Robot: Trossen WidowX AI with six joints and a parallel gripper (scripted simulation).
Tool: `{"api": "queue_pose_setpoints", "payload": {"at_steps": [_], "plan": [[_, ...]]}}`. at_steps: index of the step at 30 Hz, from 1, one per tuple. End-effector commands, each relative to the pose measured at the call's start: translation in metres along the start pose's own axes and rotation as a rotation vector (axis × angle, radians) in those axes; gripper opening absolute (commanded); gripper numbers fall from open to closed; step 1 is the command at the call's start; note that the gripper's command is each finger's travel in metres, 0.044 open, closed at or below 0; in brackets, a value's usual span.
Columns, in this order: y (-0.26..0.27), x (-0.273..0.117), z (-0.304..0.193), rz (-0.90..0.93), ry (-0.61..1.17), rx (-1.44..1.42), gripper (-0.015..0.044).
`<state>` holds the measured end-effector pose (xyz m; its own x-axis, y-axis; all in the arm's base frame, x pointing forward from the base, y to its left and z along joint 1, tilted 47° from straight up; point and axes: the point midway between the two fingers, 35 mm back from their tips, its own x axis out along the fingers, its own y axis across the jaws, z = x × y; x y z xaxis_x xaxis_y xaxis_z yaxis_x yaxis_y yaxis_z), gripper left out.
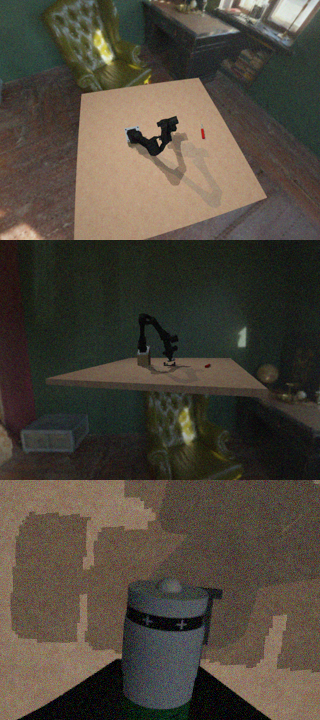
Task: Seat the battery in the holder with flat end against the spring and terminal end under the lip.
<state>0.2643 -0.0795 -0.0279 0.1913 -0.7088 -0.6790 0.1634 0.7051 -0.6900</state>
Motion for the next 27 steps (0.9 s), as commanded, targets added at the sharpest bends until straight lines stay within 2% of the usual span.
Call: {"api": "queue_pose_setpoints", "payload": {"at_steps": [1, 27], "plan": [[-0.004, 0.003, -0.001, -0.002, -0.037, -0.003, 0.0083], [0.001, 0.016, -0.006, 0.017, -0.143, -0.007, 0.0083]]}}
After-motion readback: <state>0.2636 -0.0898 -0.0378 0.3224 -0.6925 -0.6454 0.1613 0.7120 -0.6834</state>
